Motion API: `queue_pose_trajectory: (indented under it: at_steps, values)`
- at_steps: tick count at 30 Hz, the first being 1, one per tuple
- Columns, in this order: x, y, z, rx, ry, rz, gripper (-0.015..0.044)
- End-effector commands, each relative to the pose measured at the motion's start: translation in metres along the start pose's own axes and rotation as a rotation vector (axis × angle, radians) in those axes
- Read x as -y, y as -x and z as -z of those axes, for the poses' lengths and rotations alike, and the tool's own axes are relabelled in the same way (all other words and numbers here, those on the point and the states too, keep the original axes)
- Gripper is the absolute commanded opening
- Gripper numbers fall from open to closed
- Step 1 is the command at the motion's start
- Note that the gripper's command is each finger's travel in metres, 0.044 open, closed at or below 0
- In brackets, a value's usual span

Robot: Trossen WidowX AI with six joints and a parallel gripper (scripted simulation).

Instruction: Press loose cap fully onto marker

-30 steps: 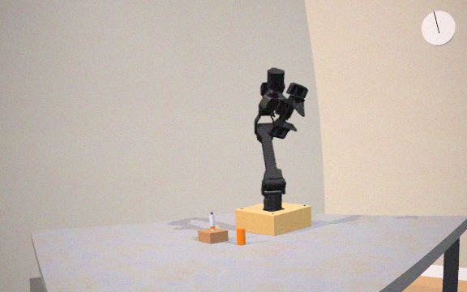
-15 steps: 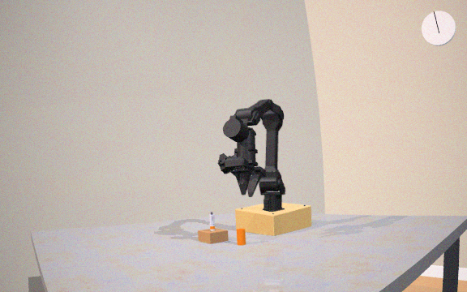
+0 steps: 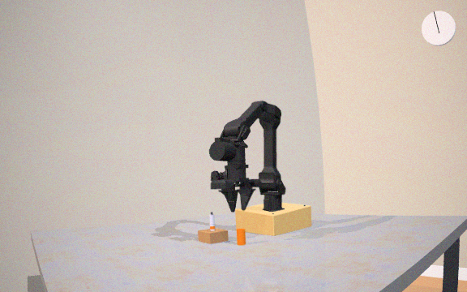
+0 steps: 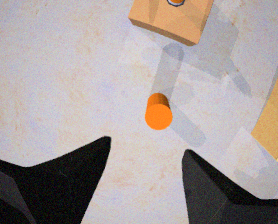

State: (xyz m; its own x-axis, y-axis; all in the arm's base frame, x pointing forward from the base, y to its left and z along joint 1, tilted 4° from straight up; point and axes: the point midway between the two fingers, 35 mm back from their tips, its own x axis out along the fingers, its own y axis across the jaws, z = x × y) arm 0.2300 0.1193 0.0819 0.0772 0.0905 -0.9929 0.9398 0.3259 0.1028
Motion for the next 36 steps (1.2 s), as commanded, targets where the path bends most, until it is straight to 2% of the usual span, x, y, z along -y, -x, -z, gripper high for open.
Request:
queue_pose_trajectory:
  at_steps: [1, 36]
  values:
    - [0.005, -0.028, -0.002, 0.008, -0.011, 0.026, 0.024]
    - [0.008, -0.079, 0.0, 0.008, -0.011, 0.027, 0.024]
